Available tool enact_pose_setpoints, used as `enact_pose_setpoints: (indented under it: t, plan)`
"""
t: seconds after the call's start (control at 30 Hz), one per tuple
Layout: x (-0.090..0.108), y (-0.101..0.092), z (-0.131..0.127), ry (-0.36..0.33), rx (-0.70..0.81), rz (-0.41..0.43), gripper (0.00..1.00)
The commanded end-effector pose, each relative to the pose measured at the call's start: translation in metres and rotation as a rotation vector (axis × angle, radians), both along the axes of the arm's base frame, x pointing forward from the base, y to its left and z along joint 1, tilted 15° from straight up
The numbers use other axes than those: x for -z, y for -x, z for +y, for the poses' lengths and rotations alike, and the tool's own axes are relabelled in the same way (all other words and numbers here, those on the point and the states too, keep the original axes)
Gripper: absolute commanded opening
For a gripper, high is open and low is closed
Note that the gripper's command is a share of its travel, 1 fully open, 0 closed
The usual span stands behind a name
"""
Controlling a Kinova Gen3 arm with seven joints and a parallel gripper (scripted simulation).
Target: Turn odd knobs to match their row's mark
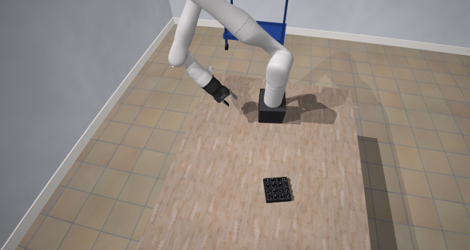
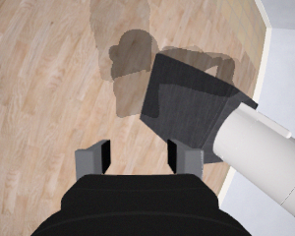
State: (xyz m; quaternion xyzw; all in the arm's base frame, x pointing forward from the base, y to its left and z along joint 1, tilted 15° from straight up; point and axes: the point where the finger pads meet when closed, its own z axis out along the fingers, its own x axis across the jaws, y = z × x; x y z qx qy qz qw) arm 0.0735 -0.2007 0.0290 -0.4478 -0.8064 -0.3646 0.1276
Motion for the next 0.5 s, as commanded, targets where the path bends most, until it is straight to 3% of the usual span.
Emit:
enact_pose_setpoints:
  t: [0.0,0.47]
  plan:
    - [-0.002,-0.007,-0.008,0.029,-0.026,0.059,1.0]
    - [-0.019,-0.076,-0.025,0.215,0.015,0.337,1.0]
